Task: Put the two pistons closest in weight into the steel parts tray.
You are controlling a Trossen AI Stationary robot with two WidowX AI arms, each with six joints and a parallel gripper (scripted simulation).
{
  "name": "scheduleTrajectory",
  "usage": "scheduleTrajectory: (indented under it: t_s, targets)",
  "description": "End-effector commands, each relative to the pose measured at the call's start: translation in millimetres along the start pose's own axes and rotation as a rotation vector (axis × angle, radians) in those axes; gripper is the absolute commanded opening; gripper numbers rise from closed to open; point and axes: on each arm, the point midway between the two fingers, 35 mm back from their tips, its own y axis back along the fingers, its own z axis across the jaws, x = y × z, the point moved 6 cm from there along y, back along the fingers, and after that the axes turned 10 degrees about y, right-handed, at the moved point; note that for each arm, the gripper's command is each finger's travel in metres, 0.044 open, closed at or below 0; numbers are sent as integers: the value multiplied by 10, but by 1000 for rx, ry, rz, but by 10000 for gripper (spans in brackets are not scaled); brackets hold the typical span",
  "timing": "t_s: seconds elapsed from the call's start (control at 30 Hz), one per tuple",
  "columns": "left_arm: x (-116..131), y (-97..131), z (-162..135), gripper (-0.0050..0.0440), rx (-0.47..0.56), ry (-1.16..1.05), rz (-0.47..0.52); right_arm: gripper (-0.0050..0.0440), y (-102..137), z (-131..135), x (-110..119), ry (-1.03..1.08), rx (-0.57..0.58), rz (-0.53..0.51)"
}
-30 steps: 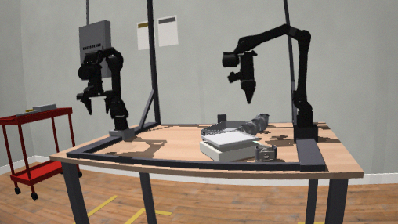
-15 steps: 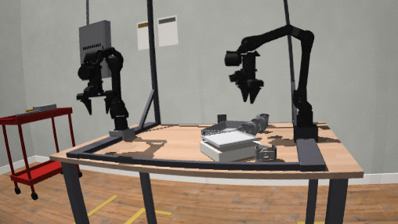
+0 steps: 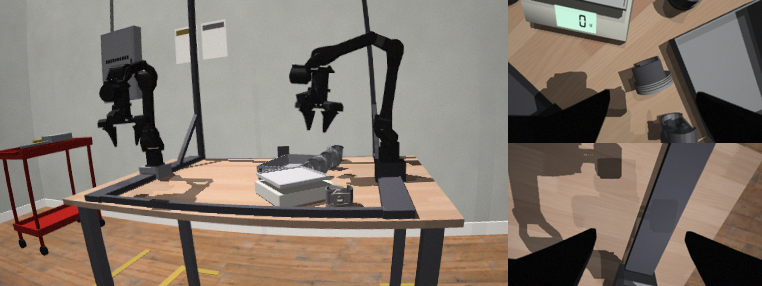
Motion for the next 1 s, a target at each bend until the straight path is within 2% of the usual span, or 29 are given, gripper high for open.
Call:
scheduleTrajectory:
  t_s: [0.0,0.4,0.97]
  targets:
    - [12,83,-3,378,35,88,-40,400,82,-8,-28,-1,3,-32]
    - [46,82,-9,378,44,377,-94,400,82,-8,-28,-1,3,-32]
    - [76,-190,-4,378,27,381,-93,400,82,-8,-28,-1,3,-32]
